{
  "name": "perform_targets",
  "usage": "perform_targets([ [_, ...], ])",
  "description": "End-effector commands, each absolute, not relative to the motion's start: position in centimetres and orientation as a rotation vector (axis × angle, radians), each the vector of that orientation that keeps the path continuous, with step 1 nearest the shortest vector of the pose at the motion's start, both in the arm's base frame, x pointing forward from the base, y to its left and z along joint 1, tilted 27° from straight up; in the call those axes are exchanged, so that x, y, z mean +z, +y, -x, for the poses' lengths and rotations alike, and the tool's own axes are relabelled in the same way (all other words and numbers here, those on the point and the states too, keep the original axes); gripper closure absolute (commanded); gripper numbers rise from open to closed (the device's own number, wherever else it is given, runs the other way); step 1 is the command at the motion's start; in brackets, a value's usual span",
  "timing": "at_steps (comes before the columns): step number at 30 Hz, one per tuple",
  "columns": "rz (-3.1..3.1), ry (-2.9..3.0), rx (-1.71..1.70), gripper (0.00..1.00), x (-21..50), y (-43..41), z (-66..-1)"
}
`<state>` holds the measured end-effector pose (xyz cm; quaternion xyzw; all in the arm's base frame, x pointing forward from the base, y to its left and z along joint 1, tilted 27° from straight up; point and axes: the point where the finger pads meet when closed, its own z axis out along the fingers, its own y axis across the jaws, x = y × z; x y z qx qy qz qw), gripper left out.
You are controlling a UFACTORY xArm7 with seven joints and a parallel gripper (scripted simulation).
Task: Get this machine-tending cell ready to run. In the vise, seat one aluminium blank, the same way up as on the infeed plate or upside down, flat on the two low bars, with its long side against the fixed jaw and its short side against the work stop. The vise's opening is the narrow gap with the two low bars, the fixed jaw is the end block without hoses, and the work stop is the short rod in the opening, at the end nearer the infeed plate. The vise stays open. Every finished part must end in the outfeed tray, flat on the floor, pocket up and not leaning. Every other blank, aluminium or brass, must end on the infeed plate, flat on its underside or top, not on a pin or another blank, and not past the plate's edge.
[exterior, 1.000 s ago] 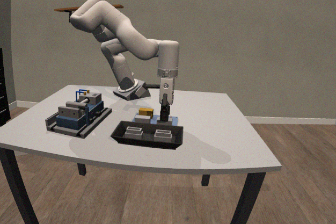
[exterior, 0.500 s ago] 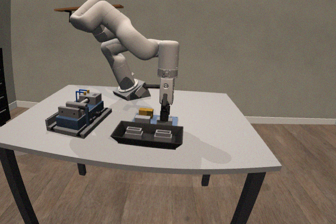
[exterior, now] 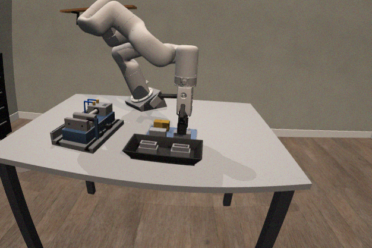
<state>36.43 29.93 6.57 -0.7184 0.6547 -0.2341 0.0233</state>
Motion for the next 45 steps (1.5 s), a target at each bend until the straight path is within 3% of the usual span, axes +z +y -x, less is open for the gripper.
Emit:
perform_targets([
  [1, 2.223, 2.022, -0.723, 0.31, 6.6, 30.1, -36.5],
  [45, 2.223, 2.022, -0.723, 0.31, 5.4, 29.7, -37.0],
])
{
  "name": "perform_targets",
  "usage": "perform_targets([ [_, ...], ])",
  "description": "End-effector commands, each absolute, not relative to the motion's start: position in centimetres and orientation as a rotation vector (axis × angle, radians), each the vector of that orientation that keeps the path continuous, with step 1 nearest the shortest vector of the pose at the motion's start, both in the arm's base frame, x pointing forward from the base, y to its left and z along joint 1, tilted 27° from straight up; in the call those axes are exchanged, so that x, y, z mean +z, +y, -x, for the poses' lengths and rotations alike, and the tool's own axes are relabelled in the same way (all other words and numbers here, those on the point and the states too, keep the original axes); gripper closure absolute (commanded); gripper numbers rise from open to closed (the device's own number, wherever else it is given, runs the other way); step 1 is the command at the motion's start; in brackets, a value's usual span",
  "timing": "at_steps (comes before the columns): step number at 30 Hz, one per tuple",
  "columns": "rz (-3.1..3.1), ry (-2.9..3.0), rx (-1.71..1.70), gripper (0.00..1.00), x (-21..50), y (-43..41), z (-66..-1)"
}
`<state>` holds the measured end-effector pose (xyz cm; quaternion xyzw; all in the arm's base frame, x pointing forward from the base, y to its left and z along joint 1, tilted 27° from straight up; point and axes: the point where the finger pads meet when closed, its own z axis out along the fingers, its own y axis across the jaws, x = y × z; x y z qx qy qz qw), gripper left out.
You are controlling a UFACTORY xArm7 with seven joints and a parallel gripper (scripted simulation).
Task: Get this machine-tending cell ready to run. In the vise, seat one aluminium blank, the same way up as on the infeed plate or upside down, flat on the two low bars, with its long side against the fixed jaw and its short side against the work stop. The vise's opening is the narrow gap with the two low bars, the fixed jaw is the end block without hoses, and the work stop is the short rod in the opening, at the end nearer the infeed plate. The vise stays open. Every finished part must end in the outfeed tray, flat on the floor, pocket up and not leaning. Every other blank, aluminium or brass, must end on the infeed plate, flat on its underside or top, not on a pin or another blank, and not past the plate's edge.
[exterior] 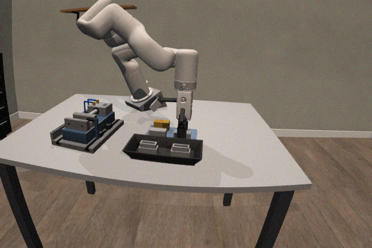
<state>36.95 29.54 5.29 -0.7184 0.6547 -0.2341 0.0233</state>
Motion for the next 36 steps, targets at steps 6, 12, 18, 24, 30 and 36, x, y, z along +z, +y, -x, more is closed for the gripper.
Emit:
perform_targets([
  [6, 2.223, 2.022, -0.723, 0.31, 5.40, 29.71, -36.97],
  [12, 2.223, 2.022, -0.723, 0.31, 5.40, 29.71, -36.97],
  [18, 2.223, 2.022, -0.723, 1.00, 5.40, 29.71, -36.97],
  [24, 2.223, 2.022, -0.723, 1.00, 5.40, 29.71, -36.97],
  [30, 2.223, 2.022, -0.723, 1.00, 5.40, 29.71, -36.97],
  [36, 2.223, 2.022, -0.723, 1.00, 5.40, 29.71, -36.97],
])
